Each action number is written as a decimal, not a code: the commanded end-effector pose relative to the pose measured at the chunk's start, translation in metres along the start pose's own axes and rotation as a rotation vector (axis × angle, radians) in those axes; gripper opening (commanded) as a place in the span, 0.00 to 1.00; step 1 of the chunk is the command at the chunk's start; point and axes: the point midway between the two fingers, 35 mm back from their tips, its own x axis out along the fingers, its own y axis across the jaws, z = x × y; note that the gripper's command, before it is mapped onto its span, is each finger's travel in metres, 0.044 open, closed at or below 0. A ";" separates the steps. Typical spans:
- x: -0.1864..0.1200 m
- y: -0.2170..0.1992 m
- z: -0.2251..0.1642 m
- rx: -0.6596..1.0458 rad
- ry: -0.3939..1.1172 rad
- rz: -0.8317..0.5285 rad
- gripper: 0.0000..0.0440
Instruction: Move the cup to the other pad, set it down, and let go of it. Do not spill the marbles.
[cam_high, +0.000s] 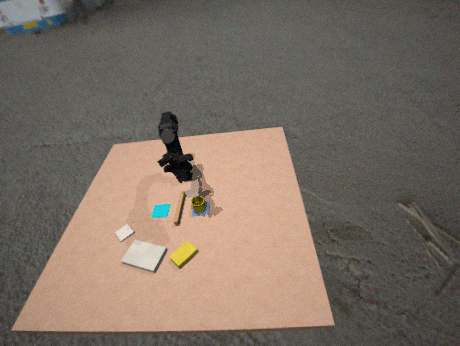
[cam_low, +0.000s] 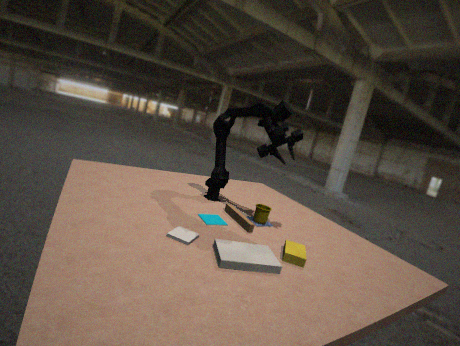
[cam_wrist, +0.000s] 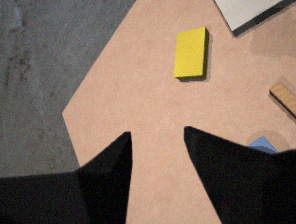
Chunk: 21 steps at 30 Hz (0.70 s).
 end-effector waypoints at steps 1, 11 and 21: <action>0.003 -0.001 -0.007 0.050 0.041 -0.038 0.39; 0.014 -0.014 -0.023 0.146 0.122 -0.168 0.36; 0.028 -0.036 -0.039 0.201 0.187 -0.329 0.33</action>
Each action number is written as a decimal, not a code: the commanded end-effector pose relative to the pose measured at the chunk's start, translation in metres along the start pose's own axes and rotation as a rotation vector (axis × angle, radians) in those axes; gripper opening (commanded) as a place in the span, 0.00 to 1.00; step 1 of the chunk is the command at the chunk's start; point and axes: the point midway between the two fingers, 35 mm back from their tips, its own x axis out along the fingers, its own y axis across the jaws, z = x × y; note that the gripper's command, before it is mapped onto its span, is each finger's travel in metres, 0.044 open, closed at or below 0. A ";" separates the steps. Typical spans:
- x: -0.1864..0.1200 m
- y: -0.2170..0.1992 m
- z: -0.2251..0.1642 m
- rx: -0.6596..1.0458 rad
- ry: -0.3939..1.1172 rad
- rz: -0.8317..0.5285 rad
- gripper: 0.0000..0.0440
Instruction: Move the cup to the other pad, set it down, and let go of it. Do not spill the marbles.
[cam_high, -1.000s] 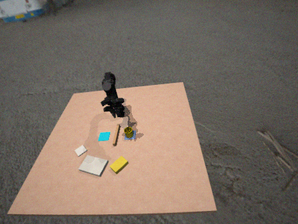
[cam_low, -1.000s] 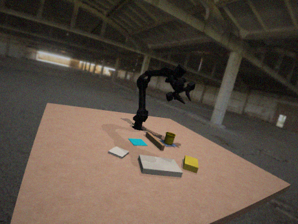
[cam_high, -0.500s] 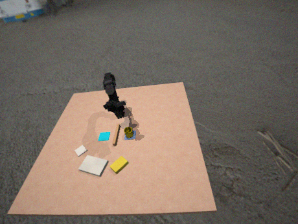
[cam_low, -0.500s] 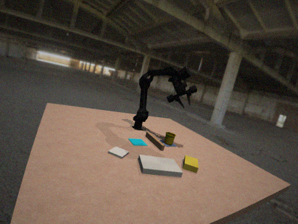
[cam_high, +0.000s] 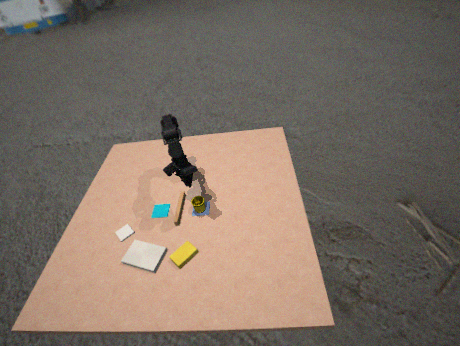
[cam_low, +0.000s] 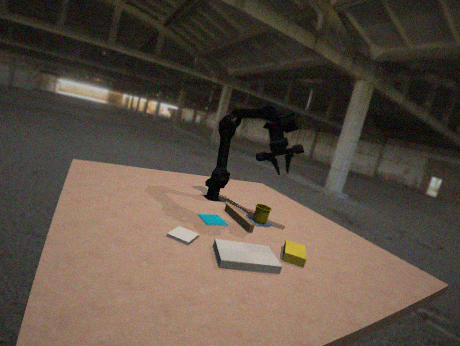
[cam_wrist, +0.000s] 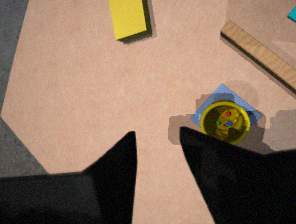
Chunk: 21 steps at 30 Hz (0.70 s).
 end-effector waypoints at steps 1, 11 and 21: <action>0.008 -0.009 -0.003 0.023 0.017 -0.066 0.33; 0.027 -0.033 -0.012 0.055 0.059 -0.237 0.36; 0.042 -0.059 -0.021 0.075 0.090 -0.408 0.37</action>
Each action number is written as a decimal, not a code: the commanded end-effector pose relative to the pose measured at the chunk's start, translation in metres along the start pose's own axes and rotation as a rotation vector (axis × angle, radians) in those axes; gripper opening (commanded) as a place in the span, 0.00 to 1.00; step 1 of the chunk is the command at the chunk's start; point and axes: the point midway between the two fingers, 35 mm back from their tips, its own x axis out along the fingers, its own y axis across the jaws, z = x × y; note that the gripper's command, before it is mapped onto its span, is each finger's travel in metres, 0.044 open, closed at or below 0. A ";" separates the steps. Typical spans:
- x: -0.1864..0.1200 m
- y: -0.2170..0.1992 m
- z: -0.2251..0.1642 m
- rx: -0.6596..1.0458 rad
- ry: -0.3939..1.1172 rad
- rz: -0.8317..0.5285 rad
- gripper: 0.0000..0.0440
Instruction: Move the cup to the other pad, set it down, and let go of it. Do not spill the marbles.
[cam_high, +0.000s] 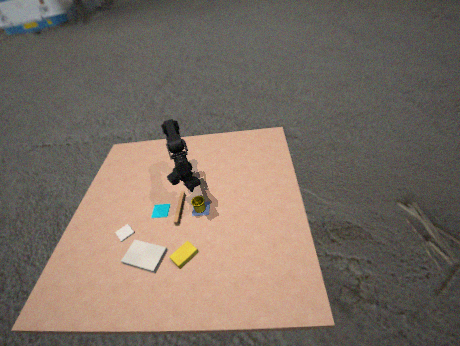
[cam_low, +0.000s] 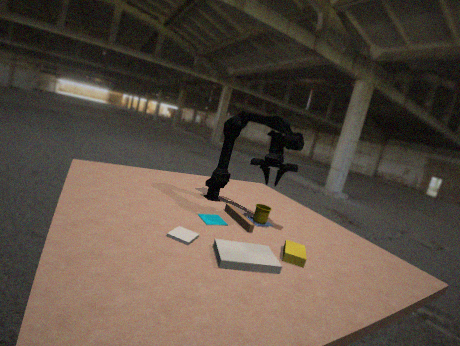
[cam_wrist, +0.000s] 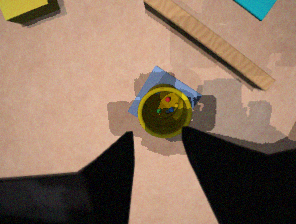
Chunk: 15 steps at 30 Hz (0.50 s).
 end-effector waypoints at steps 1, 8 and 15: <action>0.010 -0.008 -0.002 0.012 0.005 -0.072 0.37; 0.026 -0.019 -0.005 0.033 0.012 -0.167 0.38; 0.043 -0.027 -0.007 0.055 0.010 -0.235 0.40</action>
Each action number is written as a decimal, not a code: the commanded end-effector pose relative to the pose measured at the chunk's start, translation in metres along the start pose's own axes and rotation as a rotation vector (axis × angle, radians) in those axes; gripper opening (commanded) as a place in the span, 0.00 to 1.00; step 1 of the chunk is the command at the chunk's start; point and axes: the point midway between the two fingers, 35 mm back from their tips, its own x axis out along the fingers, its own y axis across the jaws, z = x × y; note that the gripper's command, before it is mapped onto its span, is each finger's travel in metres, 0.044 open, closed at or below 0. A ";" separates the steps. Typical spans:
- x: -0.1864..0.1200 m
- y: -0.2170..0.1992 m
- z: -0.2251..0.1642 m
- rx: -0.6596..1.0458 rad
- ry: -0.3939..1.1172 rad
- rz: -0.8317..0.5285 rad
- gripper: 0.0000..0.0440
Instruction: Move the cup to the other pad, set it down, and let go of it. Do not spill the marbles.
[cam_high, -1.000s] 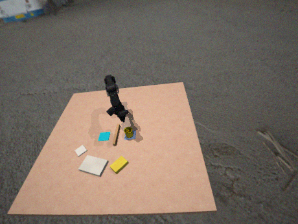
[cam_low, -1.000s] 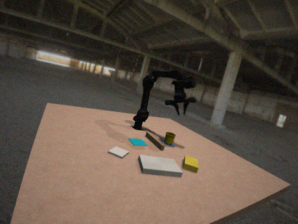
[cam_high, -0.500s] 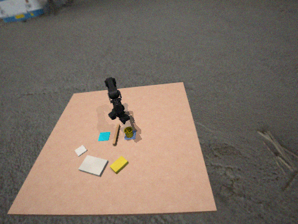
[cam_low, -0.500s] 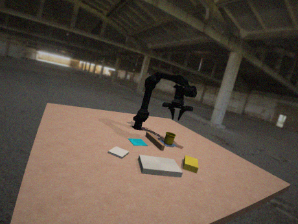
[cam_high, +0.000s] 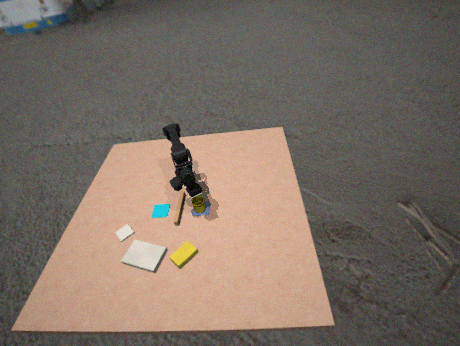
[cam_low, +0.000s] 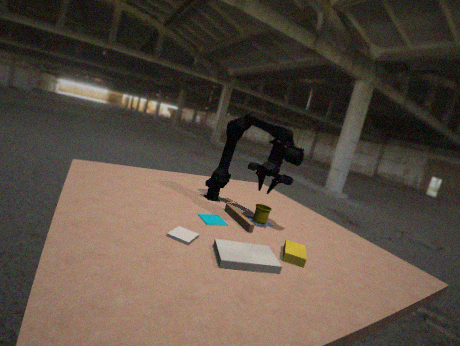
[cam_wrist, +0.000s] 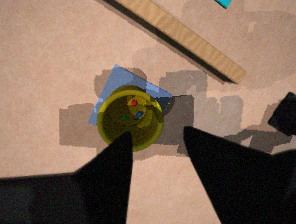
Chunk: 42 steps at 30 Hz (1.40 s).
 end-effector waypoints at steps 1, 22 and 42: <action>0.011 -0.003 -0.001 0.015 -0.006 -0.040 0.41; 0.067 -0.010 -0.007 0.018 -0.017 -0.153 0.47; 0.116 -0.015 -0.007 -0.103 -0.015 -0.171 0.18</action>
